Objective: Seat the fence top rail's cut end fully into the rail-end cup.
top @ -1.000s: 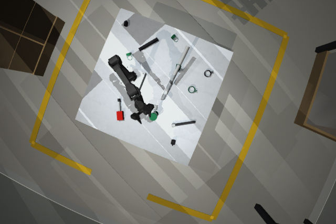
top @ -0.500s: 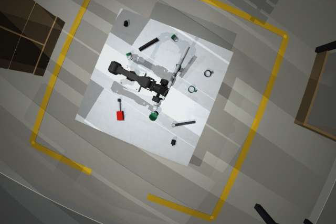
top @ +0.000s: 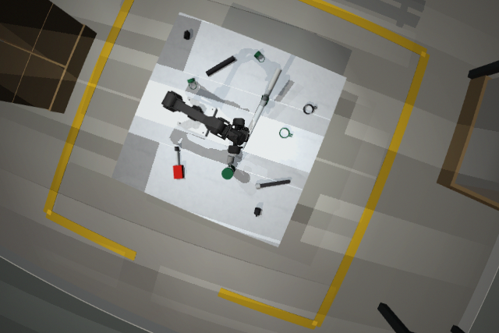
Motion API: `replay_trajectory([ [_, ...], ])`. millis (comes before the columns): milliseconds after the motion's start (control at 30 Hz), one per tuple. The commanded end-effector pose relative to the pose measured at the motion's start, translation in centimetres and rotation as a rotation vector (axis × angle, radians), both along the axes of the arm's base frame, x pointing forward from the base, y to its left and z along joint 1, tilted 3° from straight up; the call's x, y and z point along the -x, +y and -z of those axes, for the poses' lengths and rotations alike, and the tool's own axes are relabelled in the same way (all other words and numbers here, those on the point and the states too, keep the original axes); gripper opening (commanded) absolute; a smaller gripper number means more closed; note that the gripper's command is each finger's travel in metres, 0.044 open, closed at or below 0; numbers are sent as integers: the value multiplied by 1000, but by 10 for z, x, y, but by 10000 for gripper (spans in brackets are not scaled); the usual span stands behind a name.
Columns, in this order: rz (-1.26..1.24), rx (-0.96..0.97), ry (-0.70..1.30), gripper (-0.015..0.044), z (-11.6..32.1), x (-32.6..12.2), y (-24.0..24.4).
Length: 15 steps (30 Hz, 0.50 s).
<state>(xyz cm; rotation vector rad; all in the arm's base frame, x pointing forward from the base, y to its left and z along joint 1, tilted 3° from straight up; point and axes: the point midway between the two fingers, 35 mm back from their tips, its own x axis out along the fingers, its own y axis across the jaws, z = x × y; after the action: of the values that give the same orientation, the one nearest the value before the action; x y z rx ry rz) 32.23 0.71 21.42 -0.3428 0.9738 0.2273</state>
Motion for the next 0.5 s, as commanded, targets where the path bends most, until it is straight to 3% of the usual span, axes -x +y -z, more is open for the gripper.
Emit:
replay_trajectory([
  [0, -255, 145, 17, 440, 6, 1, -30],
  [467, -1035, 560, -67, 440, 17, 23, -121],
])
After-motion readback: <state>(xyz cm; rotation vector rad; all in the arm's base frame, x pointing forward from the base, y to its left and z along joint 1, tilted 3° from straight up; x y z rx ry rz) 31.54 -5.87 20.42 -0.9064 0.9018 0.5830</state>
